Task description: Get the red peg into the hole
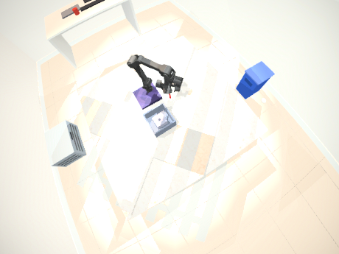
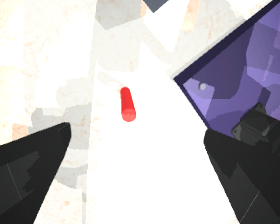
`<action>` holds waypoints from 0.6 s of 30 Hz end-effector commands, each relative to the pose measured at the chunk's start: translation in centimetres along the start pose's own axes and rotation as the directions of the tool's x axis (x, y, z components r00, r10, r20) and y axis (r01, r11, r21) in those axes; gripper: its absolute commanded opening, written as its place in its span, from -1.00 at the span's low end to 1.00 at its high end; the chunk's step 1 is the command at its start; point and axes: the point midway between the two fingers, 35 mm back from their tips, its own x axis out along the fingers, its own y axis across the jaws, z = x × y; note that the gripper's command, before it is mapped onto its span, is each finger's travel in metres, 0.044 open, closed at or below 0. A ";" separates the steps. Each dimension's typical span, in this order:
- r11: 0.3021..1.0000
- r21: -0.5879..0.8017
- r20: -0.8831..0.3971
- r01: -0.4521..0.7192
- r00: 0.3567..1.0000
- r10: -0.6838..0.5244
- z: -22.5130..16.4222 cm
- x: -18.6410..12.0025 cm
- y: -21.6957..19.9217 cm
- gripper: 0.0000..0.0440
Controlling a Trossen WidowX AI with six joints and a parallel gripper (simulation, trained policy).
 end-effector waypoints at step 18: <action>0.998 -0.052 0.090 0.027 0.996 -0.022 -0.4 8.6 1.3 1.00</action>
